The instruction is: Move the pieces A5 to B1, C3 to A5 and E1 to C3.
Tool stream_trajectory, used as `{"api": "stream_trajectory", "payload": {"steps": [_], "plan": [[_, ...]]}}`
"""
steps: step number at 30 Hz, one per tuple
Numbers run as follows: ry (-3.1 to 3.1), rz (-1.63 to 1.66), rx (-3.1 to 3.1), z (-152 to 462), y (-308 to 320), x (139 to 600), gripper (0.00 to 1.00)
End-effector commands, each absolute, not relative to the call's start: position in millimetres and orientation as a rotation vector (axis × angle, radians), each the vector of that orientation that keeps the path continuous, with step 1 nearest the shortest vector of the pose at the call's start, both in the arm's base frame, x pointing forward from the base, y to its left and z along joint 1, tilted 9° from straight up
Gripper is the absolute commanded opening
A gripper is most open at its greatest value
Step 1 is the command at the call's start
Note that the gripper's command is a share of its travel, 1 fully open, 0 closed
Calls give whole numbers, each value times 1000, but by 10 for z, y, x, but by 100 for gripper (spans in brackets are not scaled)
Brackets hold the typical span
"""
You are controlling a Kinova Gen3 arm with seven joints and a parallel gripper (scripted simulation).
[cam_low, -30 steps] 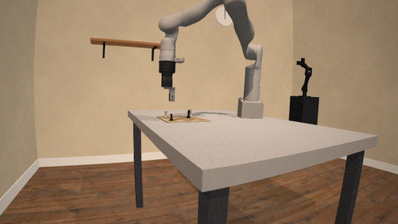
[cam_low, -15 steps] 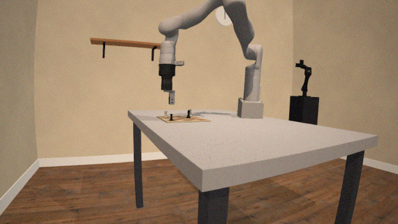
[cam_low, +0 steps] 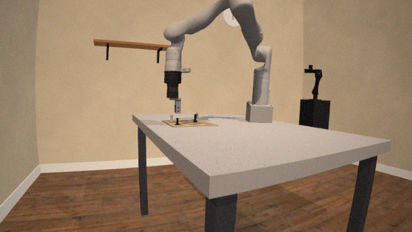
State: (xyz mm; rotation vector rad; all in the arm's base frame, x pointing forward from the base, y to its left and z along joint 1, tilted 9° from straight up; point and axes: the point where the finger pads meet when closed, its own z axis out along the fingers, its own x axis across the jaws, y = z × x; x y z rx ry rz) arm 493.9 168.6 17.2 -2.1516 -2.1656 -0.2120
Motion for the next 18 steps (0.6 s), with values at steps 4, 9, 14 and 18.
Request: {"api": "stream_trajectory", "payload": {"steps": [4, 9, 14, 18], "plan": [[-2165, -210, -2153, 105, 1687, 4941, 68], [-2165, -210, -2153, 62, 1693, 4943, 68], [-2165, -210, -2153, 42, 1696, 4943, 68], [-2165, -210, -2153, 35, 1698, 4944, 68]]}}
